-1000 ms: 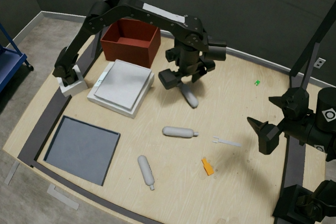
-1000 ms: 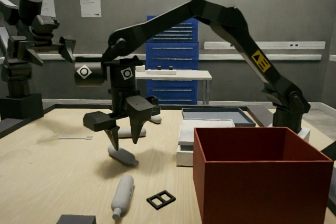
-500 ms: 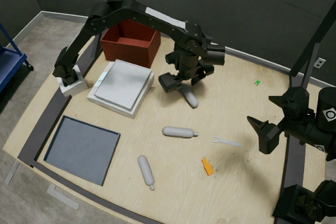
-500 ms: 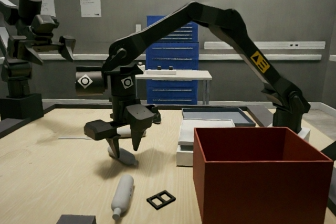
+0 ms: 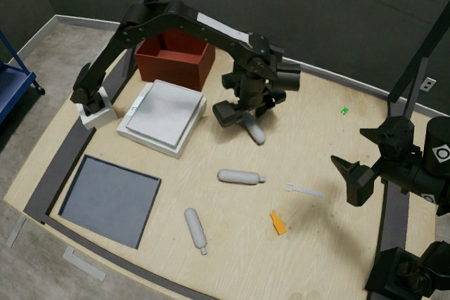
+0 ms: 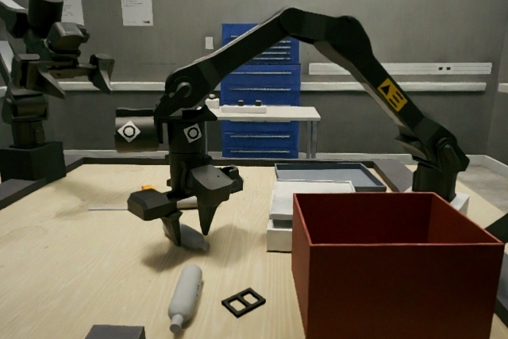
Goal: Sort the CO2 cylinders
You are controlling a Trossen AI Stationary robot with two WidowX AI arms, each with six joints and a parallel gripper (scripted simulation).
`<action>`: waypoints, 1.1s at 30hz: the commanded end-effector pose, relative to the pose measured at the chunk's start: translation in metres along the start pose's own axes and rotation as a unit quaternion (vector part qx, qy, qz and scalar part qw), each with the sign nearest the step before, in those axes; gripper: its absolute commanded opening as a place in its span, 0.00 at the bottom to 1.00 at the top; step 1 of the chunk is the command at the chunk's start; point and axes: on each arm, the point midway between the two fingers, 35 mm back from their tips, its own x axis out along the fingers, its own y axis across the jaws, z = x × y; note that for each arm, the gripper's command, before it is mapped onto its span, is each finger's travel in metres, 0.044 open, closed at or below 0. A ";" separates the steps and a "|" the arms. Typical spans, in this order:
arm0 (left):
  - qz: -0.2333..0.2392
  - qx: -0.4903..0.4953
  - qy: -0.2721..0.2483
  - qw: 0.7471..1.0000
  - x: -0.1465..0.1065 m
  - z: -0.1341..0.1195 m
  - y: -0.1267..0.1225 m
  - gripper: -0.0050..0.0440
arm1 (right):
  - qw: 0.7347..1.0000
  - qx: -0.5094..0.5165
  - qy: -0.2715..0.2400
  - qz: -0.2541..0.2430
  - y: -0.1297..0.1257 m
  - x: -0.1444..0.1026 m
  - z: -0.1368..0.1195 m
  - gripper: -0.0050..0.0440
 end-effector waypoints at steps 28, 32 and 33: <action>0.000 -0.001 -0.010 1.000 -0.002 0.006 0.000 1.00 | 1.000 -0.002 0.010 -0.015 -0.005 -0.014 -0.003 0.37; 0.000 -0.001 -0.010 1.000 -0.002 0.006 0.000 1.00 | 1.000 -0.002 0.010 -0.015 -0.005 -0.014 -0.003 0.33; 0.000 -0.001 -0.010 1.000 -0.002 0.006 0.000 1.00 | 1.000 -0.002 0.010 -0.015 -0.005 -0.014 -0.003 0.31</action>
